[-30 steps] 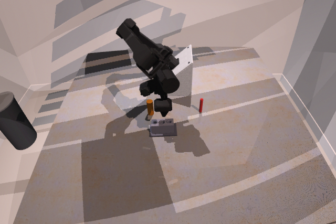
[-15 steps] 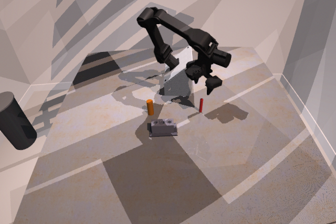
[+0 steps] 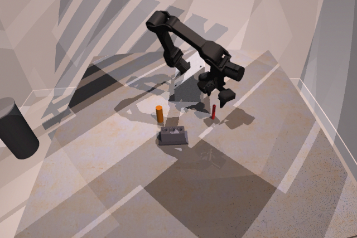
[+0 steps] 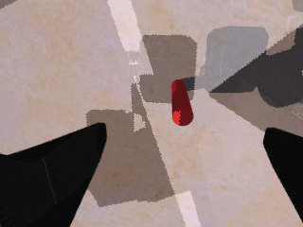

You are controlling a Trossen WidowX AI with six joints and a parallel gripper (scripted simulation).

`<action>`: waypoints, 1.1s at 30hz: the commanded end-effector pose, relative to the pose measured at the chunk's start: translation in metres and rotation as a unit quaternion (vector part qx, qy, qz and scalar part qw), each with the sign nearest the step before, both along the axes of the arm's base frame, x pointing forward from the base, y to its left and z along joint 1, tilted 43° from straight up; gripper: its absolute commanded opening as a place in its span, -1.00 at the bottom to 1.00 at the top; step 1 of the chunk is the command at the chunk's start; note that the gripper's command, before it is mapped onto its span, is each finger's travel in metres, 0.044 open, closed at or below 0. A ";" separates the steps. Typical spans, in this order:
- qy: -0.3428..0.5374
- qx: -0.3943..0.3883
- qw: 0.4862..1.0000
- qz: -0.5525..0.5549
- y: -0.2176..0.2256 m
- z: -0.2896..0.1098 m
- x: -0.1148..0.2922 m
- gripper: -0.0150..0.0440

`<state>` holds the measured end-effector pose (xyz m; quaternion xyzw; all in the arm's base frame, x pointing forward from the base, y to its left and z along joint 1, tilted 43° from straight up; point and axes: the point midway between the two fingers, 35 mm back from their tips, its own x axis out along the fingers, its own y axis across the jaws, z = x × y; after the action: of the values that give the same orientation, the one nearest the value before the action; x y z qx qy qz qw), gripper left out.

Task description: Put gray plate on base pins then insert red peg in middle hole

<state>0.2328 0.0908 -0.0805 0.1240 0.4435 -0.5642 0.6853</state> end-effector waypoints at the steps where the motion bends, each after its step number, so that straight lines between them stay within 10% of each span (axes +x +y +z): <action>1: 0.003 -0.003 1.000 0.002 -0.005 -0.005 -0.002 1.00; 33: 0.003 -0.004 1.000 0.002 -0.039 -0.042 -0.002 1.00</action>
<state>0.2335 0.0565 -0.1188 0.1241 0.4425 -0.5639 0.6862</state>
